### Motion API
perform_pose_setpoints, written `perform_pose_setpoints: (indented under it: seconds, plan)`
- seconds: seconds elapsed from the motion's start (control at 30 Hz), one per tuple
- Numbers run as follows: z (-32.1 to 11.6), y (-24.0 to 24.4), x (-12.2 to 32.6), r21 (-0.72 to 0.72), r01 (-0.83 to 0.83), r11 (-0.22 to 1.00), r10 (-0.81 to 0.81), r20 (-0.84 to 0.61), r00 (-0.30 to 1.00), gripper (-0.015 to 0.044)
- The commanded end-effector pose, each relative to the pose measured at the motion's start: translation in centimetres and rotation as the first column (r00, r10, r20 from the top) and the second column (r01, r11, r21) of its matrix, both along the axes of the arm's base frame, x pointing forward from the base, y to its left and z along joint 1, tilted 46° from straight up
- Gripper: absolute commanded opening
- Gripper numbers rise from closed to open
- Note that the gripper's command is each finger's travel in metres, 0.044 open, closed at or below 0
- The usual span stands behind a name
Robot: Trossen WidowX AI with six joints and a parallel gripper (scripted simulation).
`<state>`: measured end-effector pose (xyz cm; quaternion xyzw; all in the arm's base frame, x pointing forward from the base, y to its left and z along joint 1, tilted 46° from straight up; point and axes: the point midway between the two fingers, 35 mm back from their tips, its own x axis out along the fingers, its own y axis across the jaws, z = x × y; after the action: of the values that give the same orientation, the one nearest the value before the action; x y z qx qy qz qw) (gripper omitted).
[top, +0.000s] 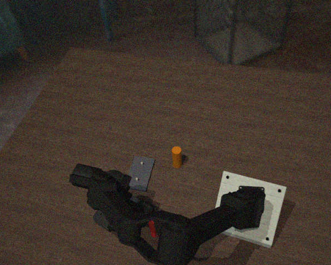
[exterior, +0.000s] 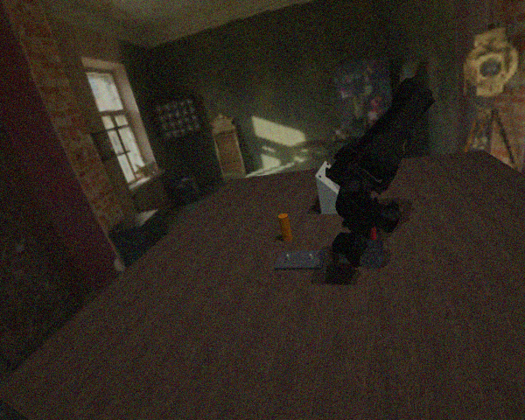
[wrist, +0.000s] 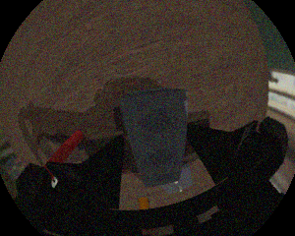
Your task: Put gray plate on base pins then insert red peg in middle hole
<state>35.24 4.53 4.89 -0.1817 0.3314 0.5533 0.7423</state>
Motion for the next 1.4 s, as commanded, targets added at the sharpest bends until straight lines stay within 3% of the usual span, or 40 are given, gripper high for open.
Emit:
perform_pose_setpoints:
  seconds: [0.0,0.1,0.3,0.47,1.37]
  plan:
    - [-0.1,0.1,-0.1,0.005,0.003,1.000,-0.003,-0.005,1.000,0.0230]
    - [-0.1,0.1,-0.1,0.005,0.003,1.000,-0.003,-0.005,1.000,0.0151]
    - [-0.1,0.1,-0.1,0.005,0.003,1.000,-0.003,-0.005,1.000,0.0111]
    - [0.4,-0.5,-0.1,0.003,0.003,1.000,-0.003,-0.006,1.000,0.0000]
    - [6.1,-6.6,-1.4,-0.008,0.004,1.000,-0.004,-0.009,1.000,0.0000]
